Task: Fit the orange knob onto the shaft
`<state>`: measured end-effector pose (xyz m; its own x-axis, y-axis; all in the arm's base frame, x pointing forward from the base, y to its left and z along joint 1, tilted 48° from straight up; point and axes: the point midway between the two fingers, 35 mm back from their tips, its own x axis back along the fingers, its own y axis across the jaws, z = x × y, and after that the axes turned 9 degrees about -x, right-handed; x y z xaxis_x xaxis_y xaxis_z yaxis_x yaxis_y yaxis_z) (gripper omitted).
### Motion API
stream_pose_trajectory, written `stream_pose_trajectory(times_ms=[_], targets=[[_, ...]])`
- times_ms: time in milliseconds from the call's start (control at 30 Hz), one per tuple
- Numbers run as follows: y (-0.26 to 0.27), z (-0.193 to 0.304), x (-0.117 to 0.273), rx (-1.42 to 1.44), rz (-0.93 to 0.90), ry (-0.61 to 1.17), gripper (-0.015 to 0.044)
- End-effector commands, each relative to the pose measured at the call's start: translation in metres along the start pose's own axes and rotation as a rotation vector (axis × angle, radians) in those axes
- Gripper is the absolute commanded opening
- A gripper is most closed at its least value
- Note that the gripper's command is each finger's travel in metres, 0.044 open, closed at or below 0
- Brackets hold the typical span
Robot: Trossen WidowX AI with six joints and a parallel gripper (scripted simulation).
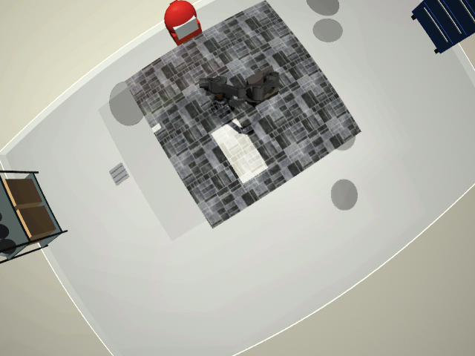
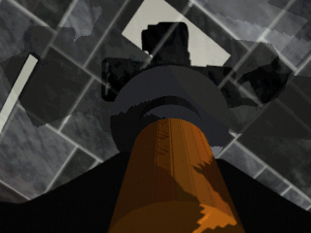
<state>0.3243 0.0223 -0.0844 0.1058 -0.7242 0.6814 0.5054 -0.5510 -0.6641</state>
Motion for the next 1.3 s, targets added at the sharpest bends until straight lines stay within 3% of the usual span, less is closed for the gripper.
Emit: stream_pose_trajectory(times_ms=[0, 333, 1267], targets=[[-0.001, -0.0009, 0.0033, -0.006, 0.0, 0.002, 0.0], [0.0003, 0.0004, 0.0049, -0.215, 0.0, 0.002, 0.0], [0.0014, 0.0011, -0.0011, -0.215, 0.001, 0.002, 0.0]])
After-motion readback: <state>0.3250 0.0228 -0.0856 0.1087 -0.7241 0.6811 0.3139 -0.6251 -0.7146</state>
